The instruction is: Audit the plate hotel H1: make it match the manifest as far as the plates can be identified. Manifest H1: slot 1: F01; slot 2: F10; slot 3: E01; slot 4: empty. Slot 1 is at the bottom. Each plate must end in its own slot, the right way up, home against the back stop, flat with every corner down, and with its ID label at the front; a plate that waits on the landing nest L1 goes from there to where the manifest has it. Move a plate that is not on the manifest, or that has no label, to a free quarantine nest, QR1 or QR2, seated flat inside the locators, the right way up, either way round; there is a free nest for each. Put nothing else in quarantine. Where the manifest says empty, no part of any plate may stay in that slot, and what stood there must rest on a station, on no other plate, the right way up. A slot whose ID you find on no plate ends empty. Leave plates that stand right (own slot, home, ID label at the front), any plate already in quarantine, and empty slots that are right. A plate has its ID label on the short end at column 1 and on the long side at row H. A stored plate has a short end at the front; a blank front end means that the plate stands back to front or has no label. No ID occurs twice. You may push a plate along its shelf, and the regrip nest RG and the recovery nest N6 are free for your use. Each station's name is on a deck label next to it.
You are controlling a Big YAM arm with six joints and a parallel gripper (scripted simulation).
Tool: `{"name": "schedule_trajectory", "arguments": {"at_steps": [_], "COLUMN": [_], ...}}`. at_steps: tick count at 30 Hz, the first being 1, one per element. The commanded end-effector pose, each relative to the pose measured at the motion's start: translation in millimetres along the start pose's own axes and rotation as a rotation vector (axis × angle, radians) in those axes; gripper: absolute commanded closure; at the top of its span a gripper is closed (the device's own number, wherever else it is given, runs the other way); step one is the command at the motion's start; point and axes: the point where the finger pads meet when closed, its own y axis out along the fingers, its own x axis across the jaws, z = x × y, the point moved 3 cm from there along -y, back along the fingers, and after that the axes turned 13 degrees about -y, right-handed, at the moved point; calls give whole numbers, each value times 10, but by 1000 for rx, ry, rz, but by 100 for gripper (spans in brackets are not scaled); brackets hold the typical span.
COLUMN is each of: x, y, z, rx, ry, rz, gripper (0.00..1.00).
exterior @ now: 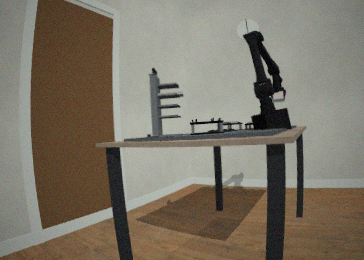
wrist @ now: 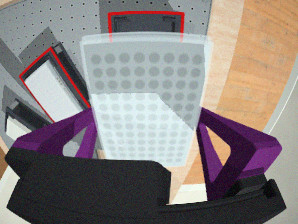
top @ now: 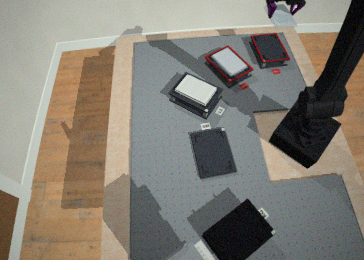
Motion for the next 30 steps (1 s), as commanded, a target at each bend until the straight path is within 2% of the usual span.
{"name": "schedule_trajectory", "arguments": {"at_steps": [1,11,13,14,16,28,30], "x": [52,57,57,73,58,62,62], "y": [91,360,360,227,441,764,764], "z": [-71,-66,-66,-82,-68,-62,-62], "rx": [-13,-13,-13,-48,-13,-12,-12], "ry": [-4,-4,-4,-9,-4,-4,-4], "rz": [4,3,3,17,3,3,3], "gripper": [14,14,14,14,14,14,14]}}
